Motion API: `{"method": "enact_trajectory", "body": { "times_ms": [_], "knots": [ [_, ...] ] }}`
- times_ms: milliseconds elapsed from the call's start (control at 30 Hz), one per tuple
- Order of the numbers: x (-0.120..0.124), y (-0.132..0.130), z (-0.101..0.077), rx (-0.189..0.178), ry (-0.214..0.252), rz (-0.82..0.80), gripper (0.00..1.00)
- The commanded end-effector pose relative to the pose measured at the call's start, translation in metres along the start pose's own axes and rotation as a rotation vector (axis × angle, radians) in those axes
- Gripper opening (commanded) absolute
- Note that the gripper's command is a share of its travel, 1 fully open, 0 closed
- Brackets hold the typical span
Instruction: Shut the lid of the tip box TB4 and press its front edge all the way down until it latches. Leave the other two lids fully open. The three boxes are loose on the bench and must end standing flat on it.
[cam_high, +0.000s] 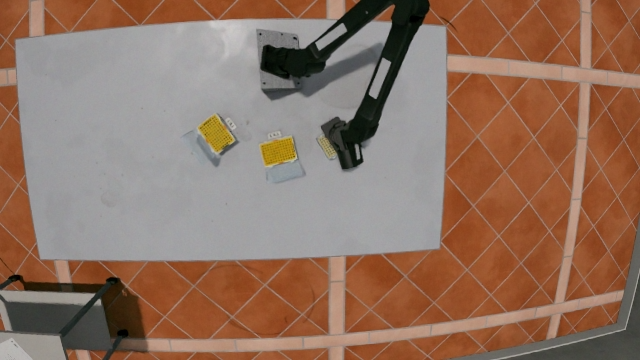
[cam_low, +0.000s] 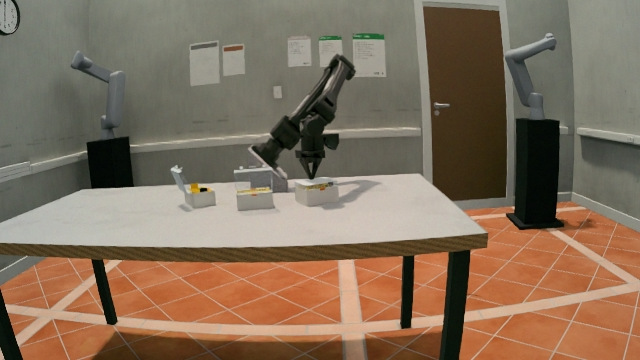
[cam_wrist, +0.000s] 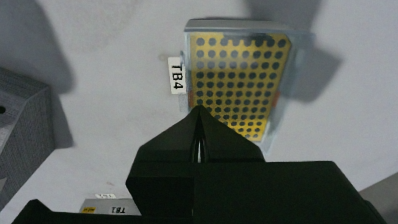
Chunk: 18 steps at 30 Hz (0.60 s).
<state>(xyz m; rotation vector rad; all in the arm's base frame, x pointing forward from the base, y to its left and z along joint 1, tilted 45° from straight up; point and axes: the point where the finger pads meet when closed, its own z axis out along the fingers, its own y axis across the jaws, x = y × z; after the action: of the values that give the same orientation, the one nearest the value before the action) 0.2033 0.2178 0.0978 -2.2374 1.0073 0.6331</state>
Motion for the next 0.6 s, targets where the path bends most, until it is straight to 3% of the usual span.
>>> {"method": "enact_trajectory", "body": {
  "times_ms": [0, 567],
  "knots": [
    [0.000, 0.001, 0.009, -0.018, -0.005, 0.009, 0.00],
    [-0.002, -0.014, -0.003, 0.002, -0.001, -0.013, 0.00]
  ]
}}
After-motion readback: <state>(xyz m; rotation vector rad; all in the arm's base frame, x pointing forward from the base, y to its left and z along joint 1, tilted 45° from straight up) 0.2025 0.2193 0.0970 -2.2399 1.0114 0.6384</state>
